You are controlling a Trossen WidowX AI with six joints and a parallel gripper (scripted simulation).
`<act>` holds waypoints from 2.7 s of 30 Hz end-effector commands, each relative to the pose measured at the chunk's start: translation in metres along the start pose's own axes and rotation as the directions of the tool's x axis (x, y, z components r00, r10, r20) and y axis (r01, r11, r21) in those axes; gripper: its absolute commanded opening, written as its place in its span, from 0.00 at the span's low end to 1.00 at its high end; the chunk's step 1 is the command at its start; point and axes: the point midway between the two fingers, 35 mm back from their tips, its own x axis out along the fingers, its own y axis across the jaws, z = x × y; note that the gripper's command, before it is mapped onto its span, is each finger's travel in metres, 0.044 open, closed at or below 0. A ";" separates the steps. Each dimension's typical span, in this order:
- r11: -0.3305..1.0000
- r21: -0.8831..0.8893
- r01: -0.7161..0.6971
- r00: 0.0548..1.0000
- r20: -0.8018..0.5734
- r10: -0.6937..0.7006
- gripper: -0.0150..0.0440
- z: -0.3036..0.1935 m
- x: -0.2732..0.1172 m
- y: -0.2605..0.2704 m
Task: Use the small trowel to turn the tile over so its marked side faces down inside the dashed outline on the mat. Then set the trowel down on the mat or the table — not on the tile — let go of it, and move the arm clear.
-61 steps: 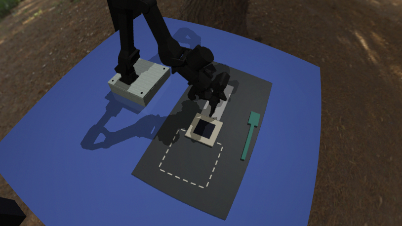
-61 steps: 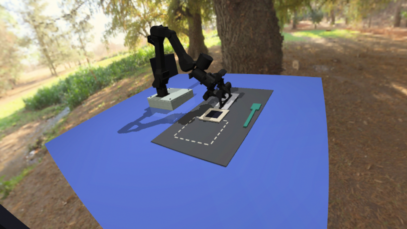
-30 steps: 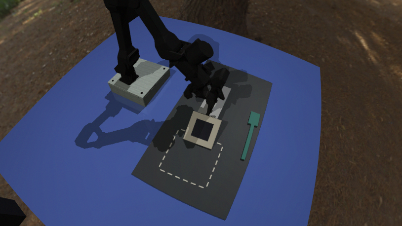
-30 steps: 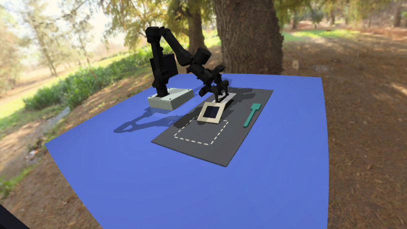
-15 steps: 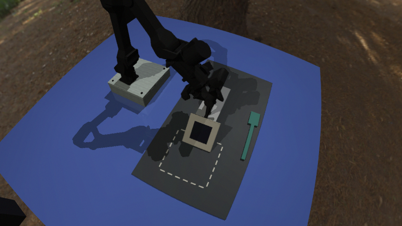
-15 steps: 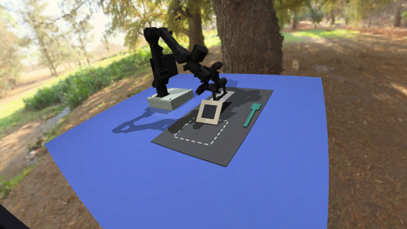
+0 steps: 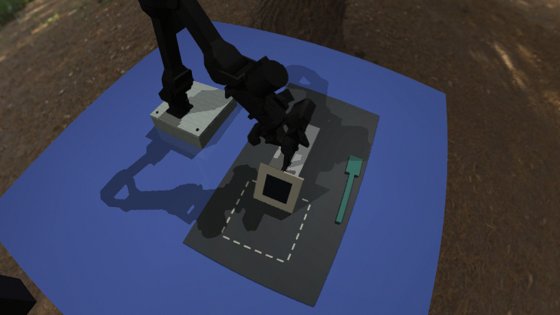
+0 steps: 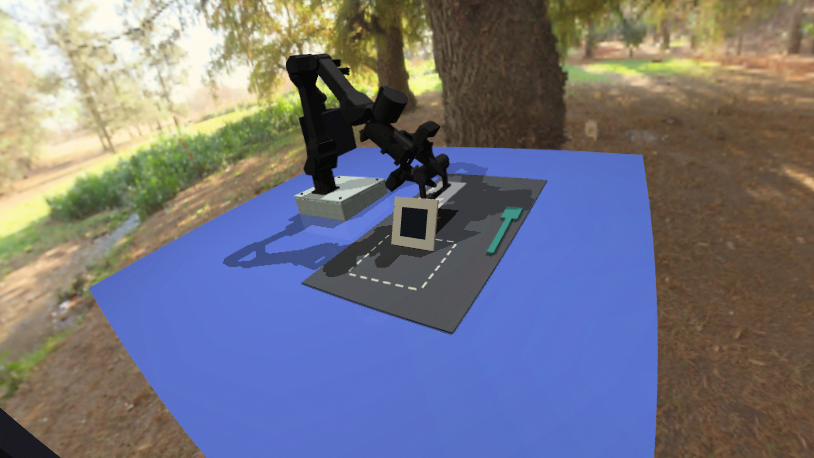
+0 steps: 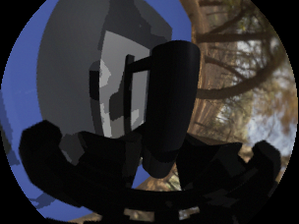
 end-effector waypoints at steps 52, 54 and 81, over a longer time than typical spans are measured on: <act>1.000 -0.006 0.015 1.000 -0.006 -0.015 0.25 -0.037 0.014 0.003; 1.000 -0.005 0.014 1.000 -0.006 -0.014 0.25 -0.025 0.010 -0.004; 1.000 0.000 0.021 1.000 -0.002 -0.021 0.25 0.031 -0.018 -0.027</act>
